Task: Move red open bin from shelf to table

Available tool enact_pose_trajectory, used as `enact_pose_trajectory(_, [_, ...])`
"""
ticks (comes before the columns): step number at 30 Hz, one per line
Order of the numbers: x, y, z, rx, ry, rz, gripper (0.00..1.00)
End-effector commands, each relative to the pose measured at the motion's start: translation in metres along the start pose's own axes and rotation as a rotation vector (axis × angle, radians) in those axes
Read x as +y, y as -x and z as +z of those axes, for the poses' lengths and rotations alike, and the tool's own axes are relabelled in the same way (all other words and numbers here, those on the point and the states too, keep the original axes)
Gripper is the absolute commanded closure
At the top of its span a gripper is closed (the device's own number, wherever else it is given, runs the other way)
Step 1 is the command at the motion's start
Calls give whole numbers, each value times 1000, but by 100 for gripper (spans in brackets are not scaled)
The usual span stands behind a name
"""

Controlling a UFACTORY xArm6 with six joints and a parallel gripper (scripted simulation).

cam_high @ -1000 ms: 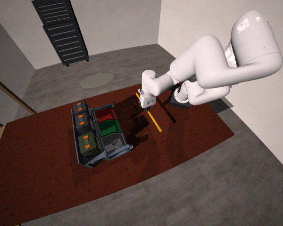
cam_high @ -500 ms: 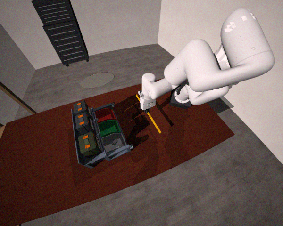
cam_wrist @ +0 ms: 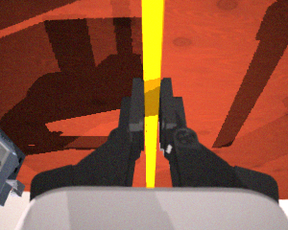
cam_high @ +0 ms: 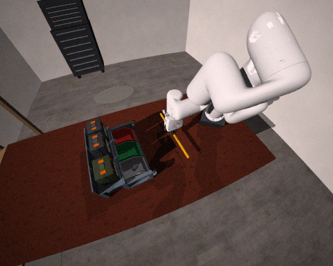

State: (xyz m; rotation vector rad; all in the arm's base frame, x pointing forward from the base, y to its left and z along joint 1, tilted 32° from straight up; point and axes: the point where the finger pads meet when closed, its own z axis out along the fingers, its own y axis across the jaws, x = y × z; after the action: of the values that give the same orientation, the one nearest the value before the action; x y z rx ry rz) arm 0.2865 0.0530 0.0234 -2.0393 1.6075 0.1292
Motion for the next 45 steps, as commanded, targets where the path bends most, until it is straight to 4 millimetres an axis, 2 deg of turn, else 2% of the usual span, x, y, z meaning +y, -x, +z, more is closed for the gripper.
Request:
enact_pose_trajectory(1, [-2, -1, 1, 1, -6, -1, 100])
enact_pose_trajectory(4, [-2, -1, 1, 1, -6, -1, 100])
enact_pose_trajectory(9, [-2, -1, 21, 1, -6, -1, 100])
enact_pose_trajectory(21, [-2, -1, 21, 1, -6, -1, 100])
enact_pose_trajectory(26, [-2, -1, 40, 1, -6, -1, 100])
enact_pose_trajectory(38, [-2, -1, 40, 1, -6, -1, 100])
enact_pose_trajectory(45, [-3, -1, 51, 1, -6, -1, 100])
